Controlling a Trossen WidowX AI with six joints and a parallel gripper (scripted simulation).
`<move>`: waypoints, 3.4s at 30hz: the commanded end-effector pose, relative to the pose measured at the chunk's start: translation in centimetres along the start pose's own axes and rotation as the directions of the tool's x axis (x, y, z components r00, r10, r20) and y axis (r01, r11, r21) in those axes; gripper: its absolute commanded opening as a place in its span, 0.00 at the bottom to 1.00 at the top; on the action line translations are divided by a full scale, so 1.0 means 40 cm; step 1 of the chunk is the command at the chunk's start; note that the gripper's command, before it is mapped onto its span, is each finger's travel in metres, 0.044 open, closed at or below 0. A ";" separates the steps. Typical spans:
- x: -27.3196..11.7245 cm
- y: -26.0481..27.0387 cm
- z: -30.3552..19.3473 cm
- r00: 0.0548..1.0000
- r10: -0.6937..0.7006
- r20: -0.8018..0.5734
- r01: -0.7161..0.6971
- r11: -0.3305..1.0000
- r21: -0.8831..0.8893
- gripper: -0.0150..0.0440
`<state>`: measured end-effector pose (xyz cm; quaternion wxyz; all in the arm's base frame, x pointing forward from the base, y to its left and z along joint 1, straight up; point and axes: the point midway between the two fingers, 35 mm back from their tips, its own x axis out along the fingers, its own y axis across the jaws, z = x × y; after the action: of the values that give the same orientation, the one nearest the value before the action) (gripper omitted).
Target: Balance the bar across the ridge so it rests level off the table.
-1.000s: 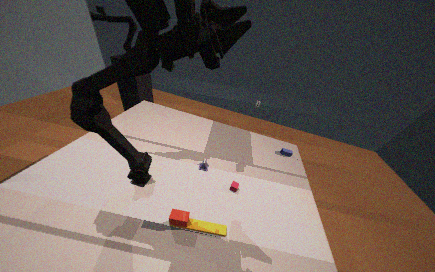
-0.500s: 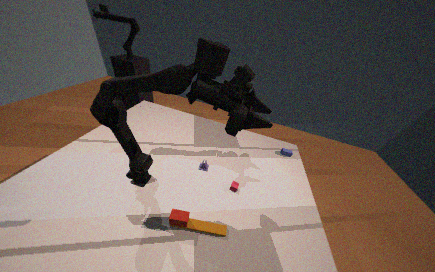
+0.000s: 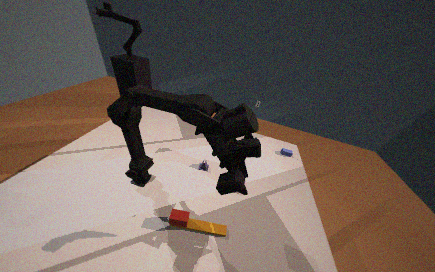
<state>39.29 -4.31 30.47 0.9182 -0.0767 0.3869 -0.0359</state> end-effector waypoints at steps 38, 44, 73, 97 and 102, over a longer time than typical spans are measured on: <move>0.268 -0.060 -0.537 0.727 0.159 -0.668 -0.209 0.978 0.005 0.79; 0.283 -0.054 -0.556 0.727 0.159 -0.668 -0.209 0.978 0.005 0.79; 0.330 -0.044 -0.599 0.727 0.159 -0.668 -0.209 0.978 0.005 0.79; 0.327 -0.046 -0.598 0.727 0.154 -0.669 -0.202 0.979 0.006 0.40; 0.314 -0.051 -0.581 0.727 0.154 -0.669 -0.203 0.979 0.006 0.25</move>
<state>31.24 -10.46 5.21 0.7142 -0.0517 0.6968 0.0409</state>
